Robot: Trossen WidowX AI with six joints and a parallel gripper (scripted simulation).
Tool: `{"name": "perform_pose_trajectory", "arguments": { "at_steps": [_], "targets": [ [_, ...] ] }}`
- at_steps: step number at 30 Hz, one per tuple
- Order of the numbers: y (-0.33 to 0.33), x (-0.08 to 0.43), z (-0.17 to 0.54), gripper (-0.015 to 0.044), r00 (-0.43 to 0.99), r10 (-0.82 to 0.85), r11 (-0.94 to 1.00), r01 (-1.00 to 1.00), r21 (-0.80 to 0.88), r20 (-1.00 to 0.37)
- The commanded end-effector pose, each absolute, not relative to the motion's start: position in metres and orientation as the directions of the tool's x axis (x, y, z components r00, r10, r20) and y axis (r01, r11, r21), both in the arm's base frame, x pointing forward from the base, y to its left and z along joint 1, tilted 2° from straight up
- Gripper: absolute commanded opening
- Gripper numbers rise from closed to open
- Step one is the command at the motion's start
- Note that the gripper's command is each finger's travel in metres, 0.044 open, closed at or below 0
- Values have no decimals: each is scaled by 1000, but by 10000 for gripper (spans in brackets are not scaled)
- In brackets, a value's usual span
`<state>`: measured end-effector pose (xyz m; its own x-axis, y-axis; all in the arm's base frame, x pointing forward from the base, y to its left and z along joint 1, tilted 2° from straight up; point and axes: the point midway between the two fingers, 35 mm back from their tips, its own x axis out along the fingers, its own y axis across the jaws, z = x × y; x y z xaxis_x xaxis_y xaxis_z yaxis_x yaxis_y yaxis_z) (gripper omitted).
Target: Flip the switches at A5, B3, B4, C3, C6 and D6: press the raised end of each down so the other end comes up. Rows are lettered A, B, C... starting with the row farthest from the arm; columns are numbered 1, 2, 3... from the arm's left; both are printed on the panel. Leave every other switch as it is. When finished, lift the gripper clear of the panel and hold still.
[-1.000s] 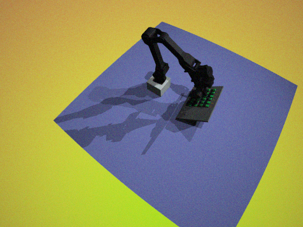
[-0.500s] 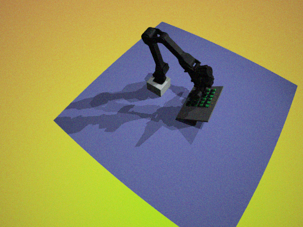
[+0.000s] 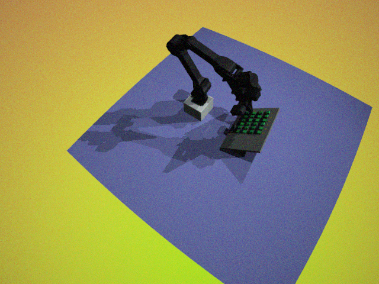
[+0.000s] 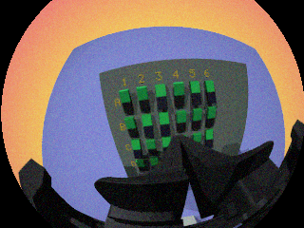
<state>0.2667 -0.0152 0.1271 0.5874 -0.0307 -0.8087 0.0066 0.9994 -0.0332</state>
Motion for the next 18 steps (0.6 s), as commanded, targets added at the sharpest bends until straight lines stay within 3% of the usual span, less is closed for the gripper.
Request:
{"name": "perform_pose_trajectory", "arguments": {
  "at_steps": [1,18],
  "targets": [
    [-32,265,130,0,588,-34,999,9,-36,-808],
    [-33,288,99,0,569,-34,999,9,-36,-822]
  ]
}}
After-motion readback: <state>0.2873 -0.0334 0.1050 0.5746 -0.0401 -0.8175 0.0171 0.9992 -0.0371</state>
